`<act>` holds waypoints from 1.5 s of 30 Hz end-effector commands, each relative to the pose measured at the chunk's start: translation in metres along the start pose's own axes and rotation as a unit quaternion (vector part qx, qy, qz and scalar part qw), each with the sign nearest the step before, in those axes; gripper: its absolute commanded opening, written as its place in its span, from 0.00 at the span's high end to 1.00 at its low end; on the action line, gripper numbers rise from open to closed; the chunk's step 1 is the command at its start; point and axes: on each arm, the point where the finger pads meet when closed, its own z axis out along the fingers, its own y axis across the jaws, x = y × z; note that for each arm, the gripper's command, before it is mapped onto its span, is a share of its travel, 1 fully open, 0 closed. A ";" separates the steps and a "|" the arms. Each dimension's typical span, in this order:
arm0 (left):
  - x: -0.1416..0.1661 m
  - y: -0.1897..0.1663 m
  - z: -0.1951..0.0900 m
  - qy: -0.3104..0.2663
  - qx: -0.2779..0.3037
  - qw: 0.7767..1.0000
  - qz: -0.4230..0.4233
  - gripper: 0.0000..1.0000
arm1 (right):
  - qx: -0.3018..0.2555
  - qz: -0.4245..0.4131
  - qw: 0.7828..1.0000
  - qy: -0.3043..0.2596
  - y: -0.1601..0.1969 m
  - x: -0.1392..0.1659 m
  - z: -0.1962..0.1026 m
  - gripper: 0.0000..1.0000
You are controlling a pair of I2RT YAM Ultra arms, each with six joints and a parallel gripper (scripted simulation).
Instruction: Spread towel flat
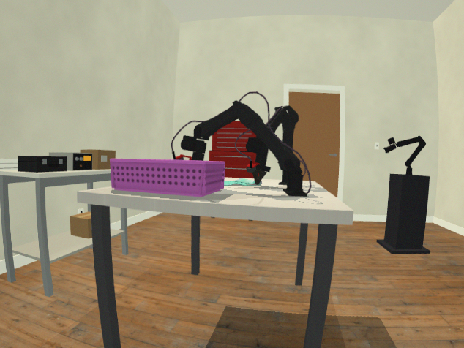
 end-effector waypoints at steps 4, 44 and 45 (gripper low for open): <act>0.000 0.015 -0.007 0.001 -0.012 1.000 0.000 1.00 | 0.008 -0.004 1.000 0.009 0.002 0.006 0.013 1.00; -0.003 -0.007 -0.047 -0.017 -0.003 1.000 0.022 1.00 | -0.013 -0.001 1.000 -0.016 -0.002 -0.014 -0.036 1.00; -0.005 -0.007 -0.051 -0.021 0.000 1.000 0.021 1.00 | -0.012 -0.003 1.000 -0.017 -0.001 -0.014 -0.037 1.00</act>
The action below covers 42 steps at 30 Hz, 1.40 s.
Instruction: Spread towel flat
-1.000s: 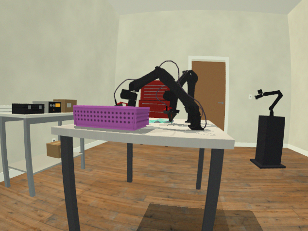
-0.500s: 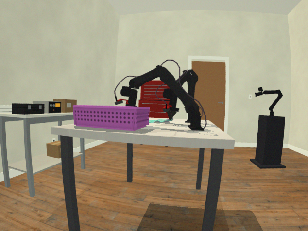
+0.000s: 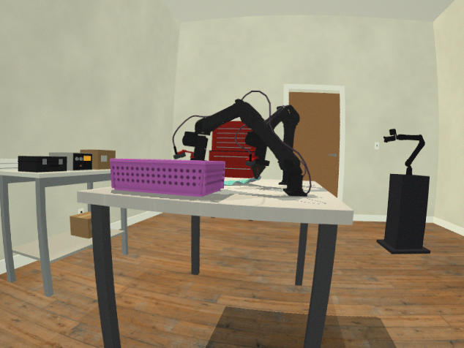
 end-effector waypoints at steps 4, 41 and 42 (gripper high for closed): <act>-0.006 -0.030 -0.030 -0.033 0.019 0.998 0.046 1.00 | -0.005 -0.006 1.000 -0.015 -0.020 0.018 -0.022 1.00; -0.023 -0.186 -0.183 -0.300 0.203 0.869 0.337 1.00 | 0.061 0.242 0.965 -0.082 -0.154 0.078 -0.187 1.00; -0.011 -0.208 -0.198 -0.324 0.230 0.844 0.359 1.00 | 0.062 0.286 0.953 -0.077 -0.166 0.082 -0.197 1.00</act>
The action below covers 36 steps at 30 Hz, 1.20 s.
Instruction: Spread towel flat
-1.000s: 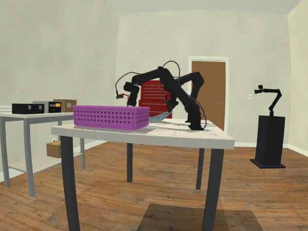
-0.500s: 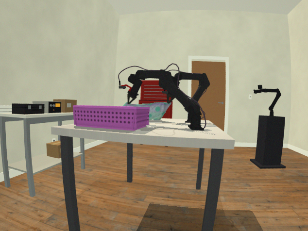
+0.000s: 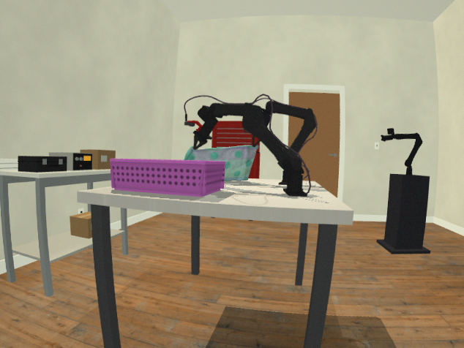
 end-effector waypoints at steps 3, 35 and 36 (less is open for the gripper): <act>-0.052 -0.008 -0.025 -0.150 0.036 0.987 0.040 1.00 | 0.024 0.056 0.998 0.007 -0.017 0.010 -0.023 1.00; -0.088 -0.031 -0.027 -0.252 0.071 0.960 0.103 1.00 | 0.066 0.166 0.983 -0.033 -0.045 0.005 -0.050 1.00; -0.088 -0.031 -0.027 -0.252 0.071 0.960 0.103 1.00 | 0.066 0.166 0.983 -0.033 -0.045 0.005 -0.050 1.00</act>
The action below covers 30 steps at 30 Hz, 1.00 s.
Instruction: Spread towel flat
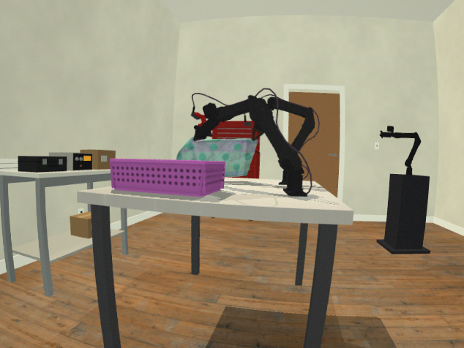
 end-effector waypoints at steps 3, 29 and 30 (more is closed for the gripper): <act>-0.029 0.021 -0.001 -0.049 -0.032 0.998 0.008 1.00 | 0.026 0.011 1.000 0.003 -0.011 0.012 -0.016 1.00; -0.043 0.020 -0.014 -0.064 -0.032 0.997 0.008 1.00 | 0.026 0.011 1.000 0.003 -0.011 0.012 -0.016 1.00; -0.043 0.020 -0.014 -0.064 -0.032 0.997 0.008 1.00 | 0.026 0.011 1.000 0.003 -0.011 0.012 -0.016 1.00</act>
